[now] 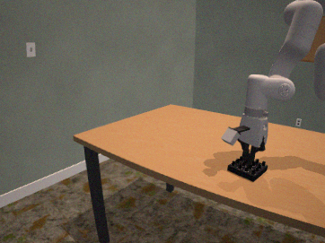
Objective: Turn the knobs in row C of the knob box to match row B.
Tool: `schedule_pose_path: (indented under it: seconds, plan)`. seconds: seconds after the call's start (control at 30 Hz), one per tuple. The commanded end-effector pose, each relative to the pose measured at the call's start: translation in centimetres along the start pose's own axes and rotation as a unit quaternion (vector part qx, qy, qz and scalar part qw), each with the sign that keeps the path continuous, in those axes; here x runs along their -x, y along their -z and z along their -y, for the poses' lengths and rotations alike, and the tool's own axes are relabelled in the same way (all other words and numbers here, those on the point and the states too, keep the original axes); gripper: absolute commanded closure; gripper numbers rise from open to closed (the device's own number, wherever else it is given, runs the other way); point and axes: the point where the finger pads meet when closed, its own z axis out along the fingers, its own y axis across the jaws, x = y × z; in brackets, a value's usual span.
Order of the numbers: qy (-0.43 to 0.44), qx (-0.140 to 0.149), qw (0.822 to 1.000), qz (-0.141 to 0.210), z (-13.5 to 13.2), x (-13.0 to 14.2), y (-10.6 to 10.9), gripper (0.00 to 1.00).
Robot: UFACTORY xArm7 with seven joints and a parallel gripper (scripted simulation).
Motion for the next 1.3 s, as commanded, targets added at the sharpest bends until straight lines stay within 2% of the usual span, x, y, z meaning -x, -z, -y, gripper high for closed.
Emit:
schedule_pose_path:
  seconds: [0.0,0.03,1.13,1.27]
  plan:
    - [0.000,0.001,1.000,-0.001,-0.05,-0.10,0.06,0.81]
    - [0.000,0.001,1.000,-0.001,-0.05,-0.10,0.06,0.92]
    - [0.002,0.001,1.000,-0.001,-0.05,-0.10,0.06,0.92]
    - [0.023,0.001,1.000,-0.001,-0.05,-0.10,0.06,0.92]
